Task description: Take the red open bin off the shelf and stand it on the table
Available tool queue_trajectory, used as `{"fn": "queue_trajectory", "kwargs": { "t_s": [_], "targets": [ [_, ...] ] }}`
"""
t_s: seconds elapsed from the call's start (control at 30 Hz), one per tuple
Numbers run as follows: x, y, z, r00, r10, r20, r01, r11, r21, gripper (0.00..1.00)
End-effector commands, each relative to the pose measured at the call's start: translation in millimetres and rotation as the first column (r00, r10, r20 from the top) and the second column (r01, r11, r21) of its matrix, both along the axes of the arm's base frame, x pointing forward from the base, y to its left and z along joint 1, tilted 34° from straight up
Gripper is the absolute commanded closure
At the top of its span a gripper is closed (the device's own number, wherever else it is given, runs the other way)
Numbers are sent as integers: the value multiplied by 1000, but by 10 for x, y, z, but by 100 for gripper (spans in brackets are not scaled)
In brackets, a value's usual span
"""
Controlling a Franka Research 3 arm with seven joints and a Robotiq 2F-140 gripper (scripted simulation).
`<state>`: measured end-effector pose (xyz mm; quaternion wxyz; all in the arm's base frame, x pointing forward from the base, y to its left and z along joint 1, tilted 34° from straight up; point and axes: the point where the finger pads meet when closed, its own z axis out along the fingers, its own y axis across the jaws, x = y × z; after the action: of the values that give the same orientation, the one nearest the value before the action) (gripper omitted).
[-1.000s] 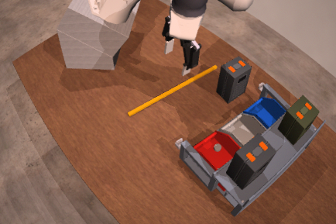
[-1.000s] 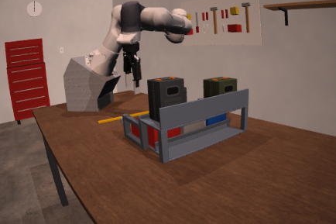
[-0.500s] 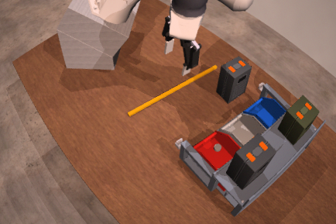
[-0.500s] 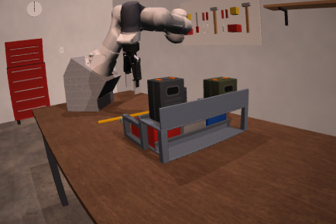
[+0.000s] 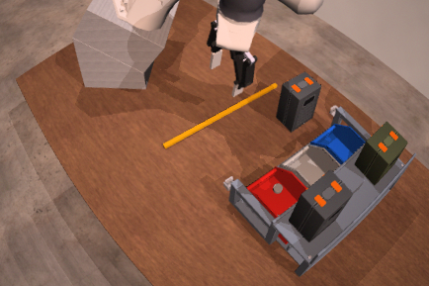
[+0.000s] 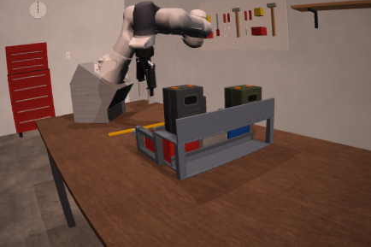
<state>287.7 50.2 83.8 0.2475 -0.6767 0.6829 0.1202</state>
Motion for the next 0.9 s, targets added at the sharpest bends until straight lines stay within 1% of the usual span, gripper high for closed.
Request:
{"fn": "queue_trajectory", "kwargs": {
  "t_s": [0.0,0.07,0.47,0.5,0.63,0.87],
  "targets": [
    [-3,1,0,991,-71,116,76,996,-41,43],
    [-4,2,0,974,-114,193,129,990,-63,43],
    [-4,2,0,974,-114,193,129,990,-63,43],
    [-1,0,0,999,-24,38,25,1000,-15,43],
    [-4,2,0,974,-114,193,129,990,-63,43],
    [-4,2,0,974,-114,193,129,990,-63,43]
  ]
}}
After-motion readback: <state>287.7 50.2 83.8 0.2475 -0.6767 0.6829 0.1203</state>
